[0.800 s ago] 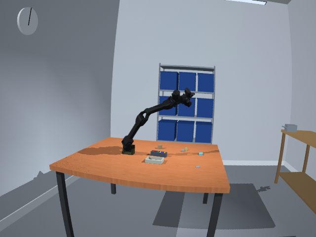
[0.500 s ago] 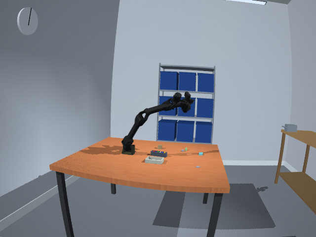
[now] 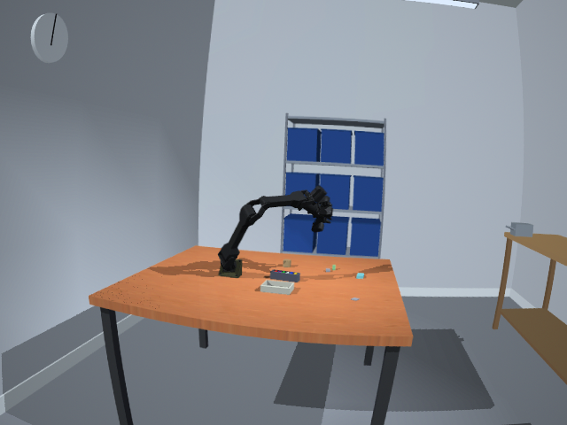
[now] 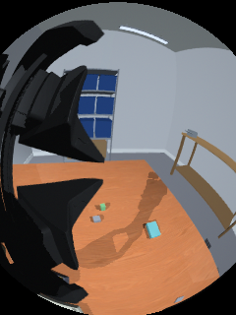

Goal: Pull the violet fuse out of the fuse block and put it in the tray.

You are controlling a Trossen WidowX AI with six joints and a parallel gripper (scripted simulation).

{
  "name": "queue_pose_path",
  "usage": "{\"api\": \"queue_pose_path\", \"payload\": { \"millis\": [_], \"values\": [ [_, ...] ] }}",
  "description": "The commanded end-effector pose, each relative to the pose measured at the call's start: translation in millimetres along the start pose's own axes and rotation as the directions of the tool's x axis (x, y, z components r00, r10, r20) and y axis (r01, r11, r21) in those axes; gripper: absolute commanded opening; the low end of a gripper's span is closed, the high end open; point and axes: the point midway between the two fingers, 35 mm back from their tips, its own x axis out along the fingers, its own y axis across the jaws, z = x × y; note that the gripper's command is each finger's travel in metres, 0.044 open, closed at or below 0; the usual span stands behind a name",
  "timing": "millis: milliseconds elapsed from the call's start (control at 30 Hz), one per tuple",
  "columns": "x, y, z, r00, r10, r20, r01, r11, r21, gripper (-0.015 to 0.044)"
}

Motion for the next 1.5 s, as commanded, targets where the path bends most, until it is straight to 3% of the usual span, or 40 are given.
{"api": "queue_pose_path", "payload": {
  "millis": [0, 133, 267, 433, 633, 1467],
  "values": [
    [-2, -60, -51, 0.964, -0.237, -0.122, 0.171, 0.901, -0.398, 0.0074],
    [-10, -100, -83, 0.903, -0.387, -0.186, 0.188, 0.748, -0.637, 0.0074],
    [-24, -140, -112, 0.815, -0.532, -0.232, 0.116, 0.541, -0.833, 0.0074],
    [-51, -188, -141, 0.674, -0.693, -0.256, -0.097, 0.261, -0.960, 0.0074],
    [-91, -238, -161, 0.495, -0.836, -0.236, -0.431, -0.001, -0.902, 0.0074],
    [-89, -252, -160, 0.484, -0.844, -0.233, -0.452, -0.013, -0.892, 0.0074]
  ]
}}
